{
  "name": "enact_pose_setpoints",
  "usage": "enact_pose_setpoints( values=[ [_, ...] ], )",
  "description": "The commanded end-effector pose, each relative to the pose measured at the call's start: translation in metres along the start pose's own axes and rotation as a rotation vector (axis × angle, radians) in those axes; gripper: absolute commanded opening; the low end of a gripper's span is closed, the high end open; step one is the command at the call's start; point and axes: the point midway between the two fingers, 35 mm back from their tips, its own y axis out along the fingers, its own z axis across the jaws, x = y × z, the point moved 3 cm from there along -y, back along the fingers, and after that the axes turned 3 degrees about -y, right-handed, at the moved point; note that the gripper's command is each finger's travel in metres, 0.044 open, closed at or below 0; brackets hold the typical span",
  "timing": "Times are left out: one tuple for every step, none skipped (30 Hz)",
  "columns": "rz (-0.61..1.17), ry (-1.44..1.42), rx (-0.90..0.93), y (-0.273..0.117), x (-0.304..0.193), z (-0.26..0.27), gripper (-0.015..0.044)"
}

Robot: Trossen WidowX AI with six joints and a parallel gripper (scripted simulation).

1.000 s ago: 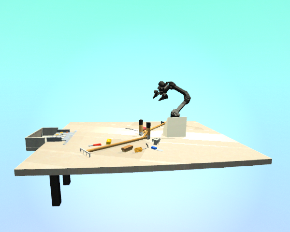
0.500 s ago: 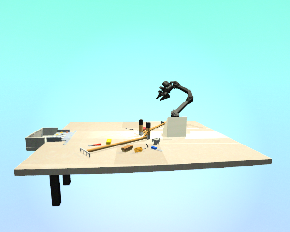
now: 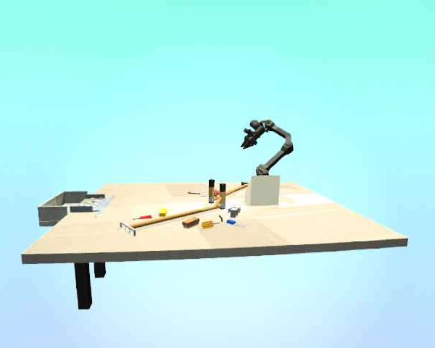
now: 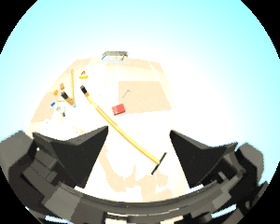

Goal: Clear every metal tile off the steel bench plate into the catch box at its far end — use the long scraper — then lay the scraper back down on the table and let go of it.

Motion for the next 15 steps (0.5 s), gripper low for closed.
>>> enact_pose_setpoints(
  values=[
    [0.007, 0.071, -0.055, -0.011, -0.004, 0.001, 0.044],
    [0.009, 0.085, -0.067, -0.013, -0.005, 0.001, 0.044],
    [0.011, 0.099, -0.079, -0.016, -0.006, 0.001, 0.044],
    [0.014, 0.113, -0.091, -0.018, -0.006, 0.002, 0.044],
    [0.016, 0.126, -0.103, -0.02, -0.007, 0.002, 0.044],
    [0.018, 0.14, -0.115, -0.022, -0.008, 0.002, 0.044],
    [0.02, 0.153, -0.127, -0.025, -0.008, 0.003, 0.044],
    [0.022, 0.166, -0.139, -0.027, -0.009, 0.003, 0.044],
    [0.024, 0.18, -0.151, -0.029, -0.009, 0.004, 0.044],
    [0.025, 0.193, -0.164, -0.031, -0.01, 0.005, 0.044],
    [0.027, 0.205, -0.176, -0.034, -0.01, 0.005, 0.044],
    [0.029, 0.218, -0.188, -0.036, -0.011, 0.006, 0.044],
    [0.03, 0.231, -0.201, -0.038, -0.011, 0.007, 0.044],
    [0.032, 0.243, -0.213, -0.04, -0.011, 0.007, 0.044],
    [0.033, 0.256, -0.226, -0.042, -0.012, 0.008, 0.044]
  ],
)
